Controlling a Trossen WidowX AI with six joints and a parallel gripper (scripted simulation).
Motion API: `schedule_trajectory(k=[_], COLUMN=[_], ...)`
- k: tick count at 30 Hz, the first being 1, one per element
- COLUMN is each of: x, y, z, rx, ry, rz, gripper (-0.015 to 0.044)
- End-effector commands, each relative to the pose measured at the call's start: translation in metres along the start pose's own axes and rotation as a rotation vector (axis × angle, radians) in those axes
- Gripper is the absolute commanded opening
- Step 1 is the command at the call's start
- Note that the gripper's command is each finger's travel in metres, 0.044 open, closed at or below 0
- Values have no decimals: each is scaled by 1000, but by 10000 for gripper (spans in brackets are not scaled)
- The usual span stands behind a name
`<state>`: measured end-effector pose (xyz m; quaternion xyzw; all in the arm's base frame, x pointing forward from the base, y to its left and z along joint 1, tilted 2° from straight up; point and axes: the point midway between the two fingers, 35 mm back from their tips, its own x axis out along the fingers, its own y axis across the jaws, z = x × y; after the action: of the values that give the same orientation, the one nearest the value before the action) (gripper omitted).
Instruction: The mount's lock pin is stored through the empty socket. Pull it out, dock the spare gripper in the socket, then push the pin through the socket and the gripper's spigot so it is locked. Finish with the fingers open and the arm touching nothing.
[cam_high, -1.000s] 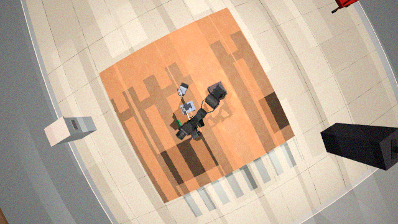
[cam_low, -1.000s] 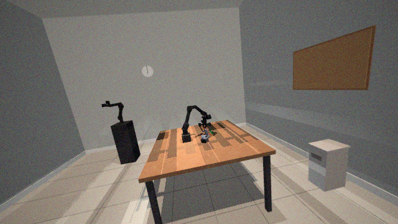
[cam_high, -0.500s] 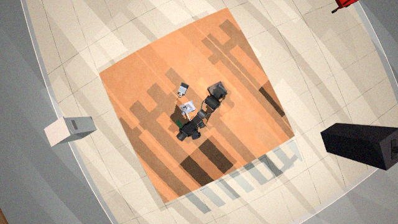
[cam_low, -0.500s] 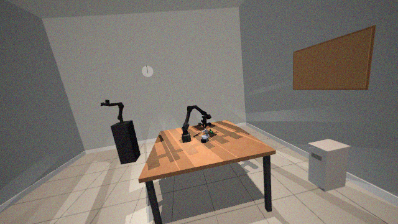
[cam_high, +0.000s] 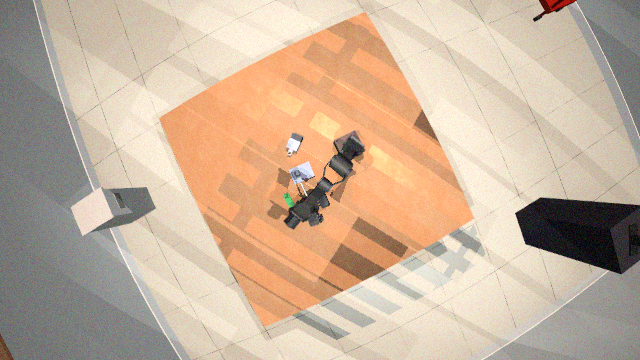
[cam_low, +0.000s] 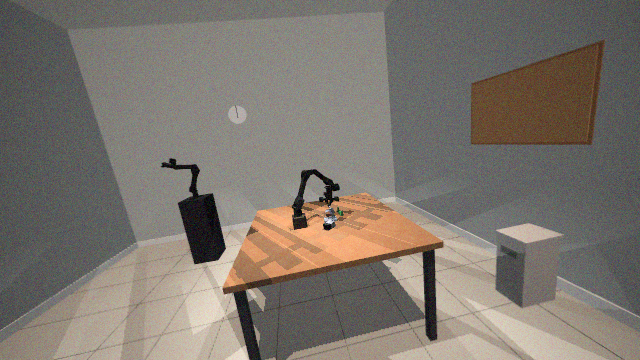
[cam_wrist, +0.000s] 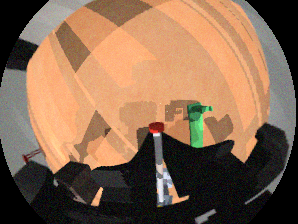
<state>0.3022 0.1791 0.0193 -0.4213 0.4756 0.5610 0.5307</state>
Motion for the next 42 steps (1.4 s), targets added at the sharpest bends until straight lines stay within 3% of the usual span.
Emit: schedule_trajectory(k=[1,24,31,42], x=[-3,-27,-20,-26], y=[-2,14,16,-8], z=[5,1,-2,15], rx=[0,11,15,-7], ry=[-7,26,32,34], rz=[-2,52,64,66], gripper=[0,0,0,0])
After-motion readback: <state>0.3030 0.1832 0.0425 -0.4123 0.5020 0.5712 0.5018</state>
